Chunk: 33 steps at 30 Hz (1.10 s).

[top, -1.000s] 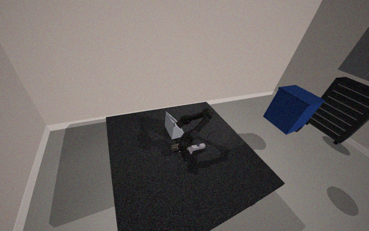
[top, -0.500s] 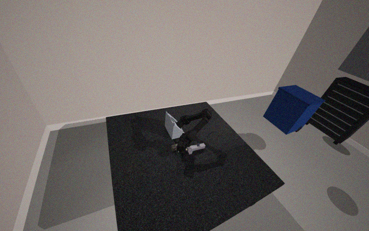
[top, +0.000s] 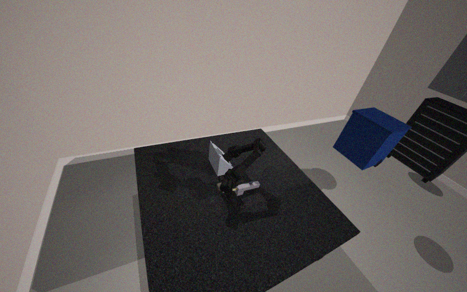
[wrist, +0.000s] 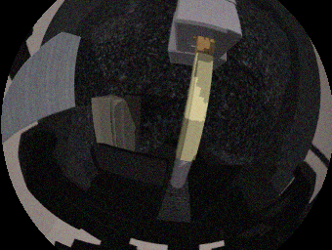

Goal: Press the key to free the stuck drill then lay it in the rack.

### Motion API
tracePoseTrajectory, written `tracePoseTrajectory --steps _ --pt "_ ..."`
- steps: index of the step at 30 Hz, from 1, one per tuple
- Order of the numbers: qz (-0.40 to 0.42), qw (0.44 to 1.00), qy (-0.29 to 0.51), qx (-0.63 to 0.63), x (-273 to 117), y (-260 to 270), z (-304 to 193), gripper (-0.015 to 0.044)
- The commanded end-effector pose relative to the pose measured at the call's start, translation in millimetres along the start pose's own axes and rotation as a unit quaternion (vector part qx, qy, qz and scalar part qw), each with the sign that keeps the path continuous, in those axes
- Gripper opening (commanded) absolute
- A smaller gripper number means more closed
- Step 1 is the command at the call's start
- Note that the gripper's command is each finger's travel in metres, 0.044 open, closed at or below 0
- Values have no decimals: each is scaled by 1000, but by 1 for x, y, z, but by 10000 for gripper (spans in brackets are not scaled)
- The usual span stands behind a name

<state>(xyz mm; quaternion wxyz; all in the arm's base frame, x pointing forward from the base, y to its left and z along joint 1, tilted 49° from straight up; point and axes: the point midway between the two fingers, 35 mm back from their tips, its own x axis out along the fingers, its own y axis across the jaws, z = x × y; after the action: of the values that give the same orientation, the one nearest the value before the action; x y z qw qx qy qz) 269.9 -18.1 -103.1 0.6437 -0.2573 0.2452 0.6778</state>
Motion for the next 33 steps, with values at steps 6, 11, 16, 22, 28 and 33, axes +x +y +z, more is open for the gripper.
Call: tracePoseTrajectory --steps 6,11,16,22,28,33 --pt "-5 1000 4 -3 -5 -3 -15 0" --pt "-5 1000 4 -3 -5 -3 -20 0" --pt "-5 1000 4 -3 -6 -3 -27 0" --pt "-5 1000 5 -3 -7 -3 -37 0" --pt "-5 1000 5 -3 -8 -1 -36 0" --pt "-5 1000 5 -3 -10 -1 -35 0"
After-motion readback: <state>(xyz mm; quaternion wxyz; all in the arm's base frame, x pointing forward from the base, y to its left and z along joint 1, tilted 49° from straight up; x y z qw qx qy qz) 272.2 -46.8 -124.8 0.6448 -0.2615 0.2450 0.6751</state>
